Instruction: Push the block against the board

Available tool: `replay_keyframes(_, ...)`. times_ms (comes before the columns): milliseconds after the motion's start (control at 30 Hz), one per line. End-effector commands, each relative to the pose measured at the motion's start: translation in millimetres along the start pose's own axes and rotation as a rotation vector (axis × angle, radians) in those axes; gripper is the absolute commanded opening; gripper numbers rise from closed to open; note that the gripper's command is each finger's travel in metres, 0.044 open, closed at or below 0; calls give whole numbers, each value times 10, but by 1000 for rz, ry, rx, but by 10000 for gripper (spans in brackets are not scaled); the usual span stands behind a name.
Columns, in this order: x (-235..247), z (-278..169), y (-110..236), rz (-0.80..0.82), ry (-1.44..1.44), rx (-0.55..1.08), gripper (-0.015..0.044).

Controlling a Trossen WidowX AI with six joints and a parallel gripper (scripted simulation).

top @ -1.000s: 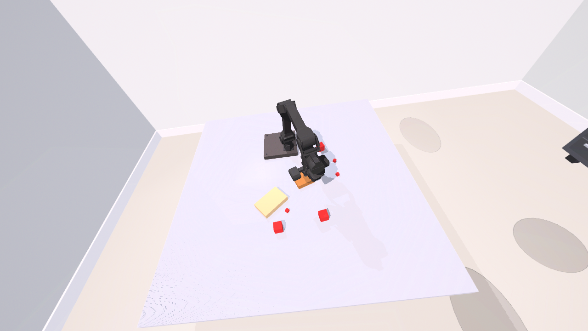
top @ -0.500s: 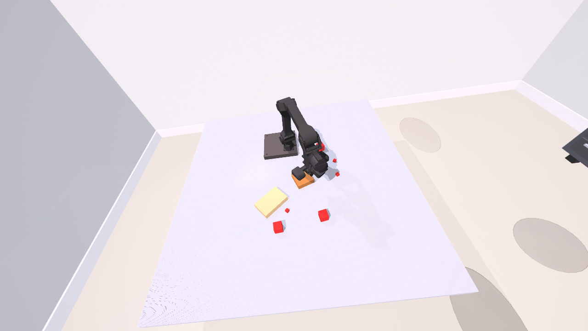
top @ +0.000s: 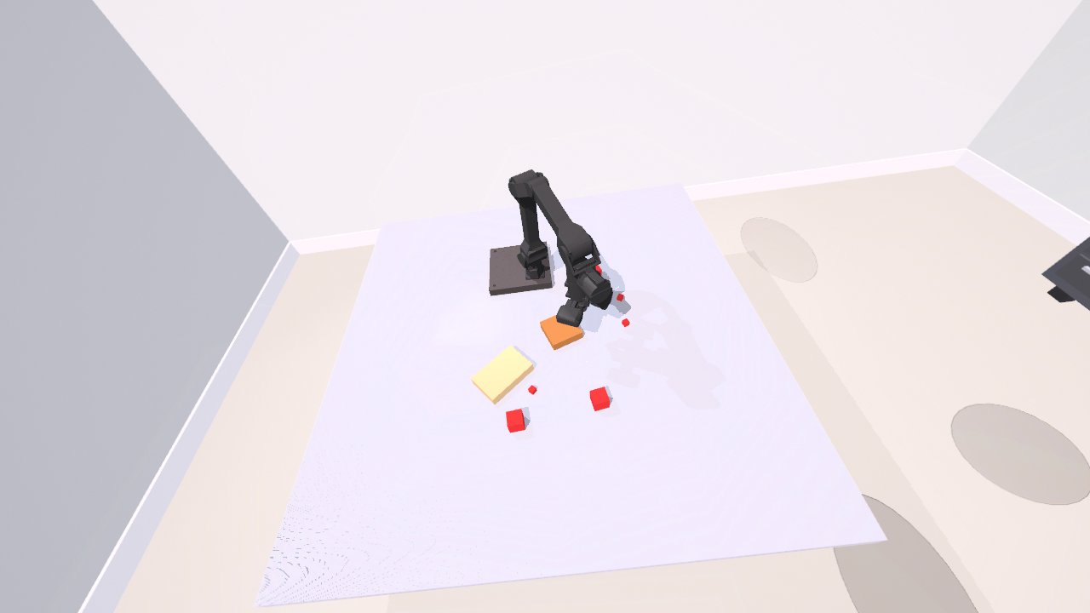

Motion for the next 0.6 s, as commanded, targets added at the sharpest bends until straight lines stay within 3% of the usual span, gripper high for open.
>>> replay_keyframes(0,113,-51,-53,-3,119,1,0)
replay_keyframes(567,625,-324,-352,3,711,4,0)
Point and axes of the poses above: the point midway between the two fingers, 35 mm back from their tips, its own y axis back along the fingers, its own x axis across the jaws, z = x × y, the point moved 7 cm from there along y, back along the fingers, and after that the axes turned 2 degrees about -y, right-handed, at the moved point
